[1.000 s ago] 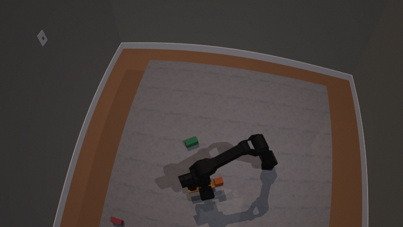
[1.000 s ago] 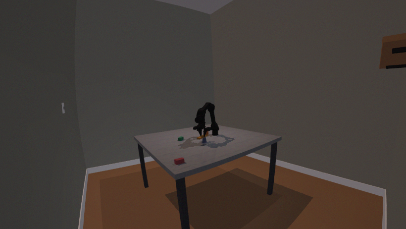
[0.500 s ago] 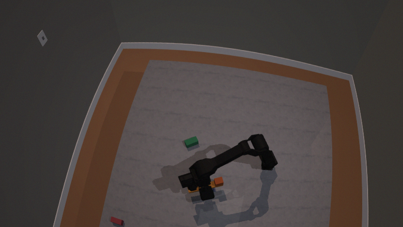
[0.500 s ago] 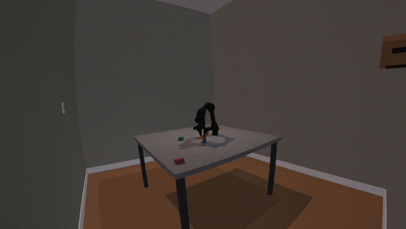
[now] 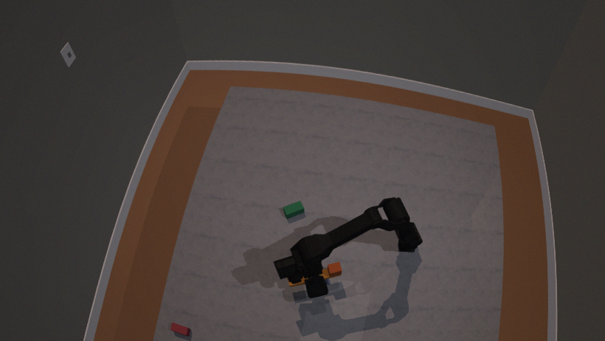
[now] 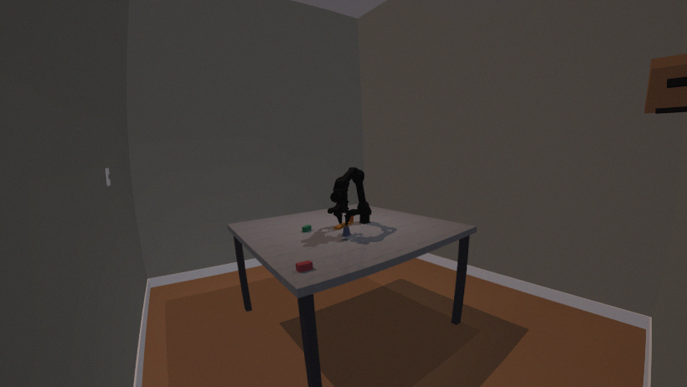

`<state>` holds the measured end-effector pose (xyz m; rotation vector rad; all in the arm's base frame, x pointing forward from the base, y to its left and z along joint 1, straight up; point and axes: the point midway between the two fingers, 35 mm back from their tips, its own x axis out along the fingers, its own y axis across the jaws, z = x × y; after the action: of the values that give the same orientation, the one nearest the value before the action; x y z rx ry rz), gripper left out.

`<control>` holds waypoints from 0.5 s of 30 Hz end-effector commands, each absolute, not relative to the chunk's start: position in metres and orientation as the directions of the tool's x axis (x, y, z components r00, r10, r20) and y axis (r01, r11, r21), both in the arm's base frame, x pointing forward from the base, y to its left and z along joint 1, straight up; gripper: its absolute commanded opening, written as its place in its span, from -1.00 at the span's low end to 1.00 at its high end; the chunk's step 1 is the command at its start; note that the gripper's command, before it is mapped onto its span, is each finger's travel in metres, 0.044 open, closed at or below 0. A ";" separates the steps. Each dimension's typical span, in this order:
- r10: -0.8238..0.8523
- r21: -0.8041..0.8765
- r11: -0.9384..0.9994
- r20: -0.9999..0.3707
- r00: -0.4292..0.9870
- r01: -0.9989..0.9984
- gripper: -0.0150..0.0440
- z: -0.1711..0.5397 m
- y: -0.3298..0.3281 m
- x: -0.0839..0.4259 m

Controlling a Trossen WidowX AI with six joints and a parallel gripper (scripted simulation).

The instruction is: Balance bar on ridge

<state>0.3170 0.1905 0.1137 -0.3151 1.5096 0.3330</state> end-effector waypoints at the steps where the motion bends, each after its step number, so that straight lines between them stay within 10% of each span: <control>1: 0.018 0.004 0.915 -0.999 0.033 -0.404 0.09 0.114 0.191 0.317; 15: 0.018 0.004 0.915 -0.999 0.033 -0.404 0.14 0.114 0.191 0.317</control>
<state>0.3170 0.1905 0.1137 -0.3152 1.5096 0.3330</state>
